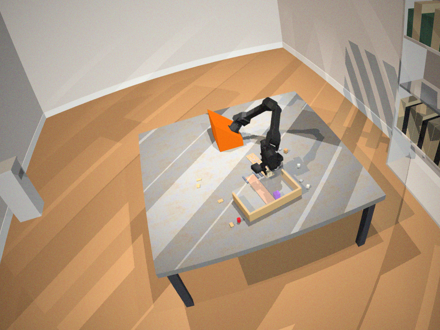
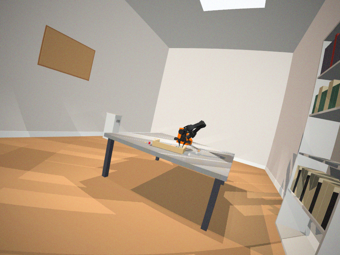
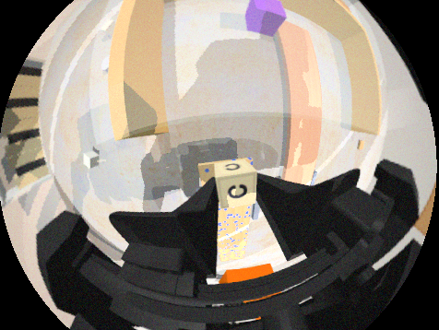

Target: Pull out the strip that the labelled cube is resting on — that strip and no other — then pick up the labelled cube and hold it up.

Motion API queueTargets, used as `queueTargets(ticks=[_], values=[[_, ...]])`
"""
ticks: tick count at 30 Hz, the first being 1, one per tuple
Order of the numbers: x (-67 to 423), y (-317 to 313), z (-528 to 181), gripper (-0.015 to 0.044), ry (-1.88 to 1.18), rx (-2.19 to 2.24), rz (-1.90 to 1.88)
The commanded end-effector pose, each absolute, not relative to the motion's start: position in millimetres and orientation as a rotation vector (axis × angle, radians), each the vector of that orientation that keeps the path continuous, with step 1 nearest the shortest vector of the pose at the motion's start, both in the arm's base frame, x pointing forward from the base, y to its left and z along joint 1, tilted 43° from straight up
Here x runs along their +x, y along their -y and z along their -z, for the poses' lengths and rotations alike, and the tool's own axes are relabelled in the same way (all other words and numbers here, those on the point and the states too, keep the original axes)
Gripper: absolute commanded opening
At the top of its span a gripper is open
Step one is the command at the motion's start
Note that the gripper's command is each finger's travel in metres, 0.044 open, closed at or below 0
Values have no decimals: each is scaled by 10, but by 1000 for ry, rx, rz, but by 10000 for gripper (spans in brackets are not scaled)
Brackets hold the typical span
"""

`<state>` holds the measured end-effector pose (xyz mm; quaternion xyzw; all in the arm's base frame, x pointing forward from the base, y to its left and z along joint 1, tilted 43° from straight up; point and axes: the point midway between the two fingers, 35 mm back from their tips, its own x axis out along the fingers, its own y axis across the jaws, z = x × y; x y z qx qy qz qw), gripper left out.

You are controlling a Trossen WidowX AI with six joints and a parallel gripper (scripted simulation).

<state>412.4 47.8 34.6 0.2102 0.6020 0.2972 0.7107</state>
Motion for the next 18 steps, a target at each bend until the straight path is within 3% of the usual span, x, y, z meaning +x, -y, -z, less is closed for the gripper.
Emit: queueTargets(ticks=[1, 5, 18], values=[[4124, -478, -349, 98, -1335, 466, -660], [4097, -460, -359, 0, -1335, 466, -659], [3518, -169, -536, 0, -1337, 475, -656]])
